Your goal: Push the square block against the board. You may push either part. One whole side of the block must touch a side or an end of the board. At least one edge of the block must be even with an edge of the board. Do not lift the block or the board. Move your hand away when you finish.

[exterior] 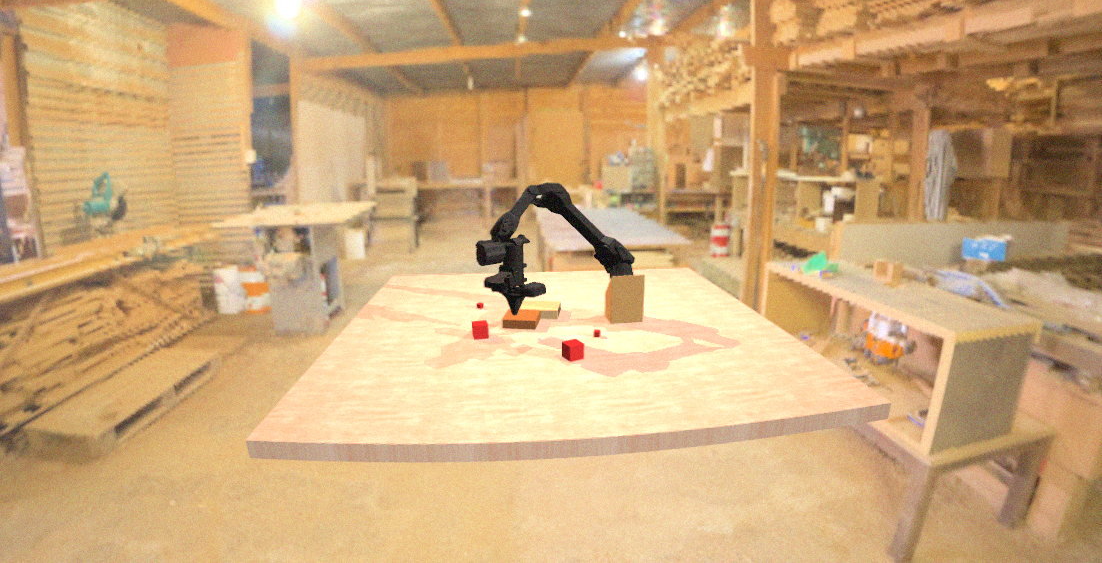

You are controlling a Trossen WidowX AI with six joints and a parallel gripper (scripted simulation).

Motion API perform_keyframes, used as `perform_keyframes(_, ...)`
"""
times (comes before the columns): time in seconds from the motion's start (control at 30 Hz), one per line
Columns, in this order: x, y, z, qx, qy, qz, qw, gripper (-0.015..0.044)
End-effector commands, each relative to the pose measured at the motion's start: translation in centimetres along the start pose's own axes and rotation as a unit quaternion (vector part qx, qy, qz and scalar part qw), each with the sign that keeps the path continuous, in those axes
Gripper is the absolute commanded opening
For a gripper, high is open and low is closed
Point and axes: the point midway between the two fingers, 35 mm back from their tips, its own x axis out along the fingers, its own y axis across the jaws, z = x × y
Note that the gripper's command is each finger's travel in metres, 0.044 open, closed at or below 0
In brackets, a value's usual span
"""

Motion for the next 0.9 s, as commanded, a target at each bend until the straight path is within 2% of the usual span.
perform_keyframes(0.0, -0.5, -1.8, -0.1, 0.074, -0.006, -0.002, 0.997, 0.0000)
perform_keyframes(0.4, -0.6, -6.1, -1.4, 0.277, -0.005, -0.001, 0.961, 0.0000)
perform_keyframes(0.87, -0.6, -10.8, -3.6, 0.488, -0.001, -0.004, 0.873, 0.0000)
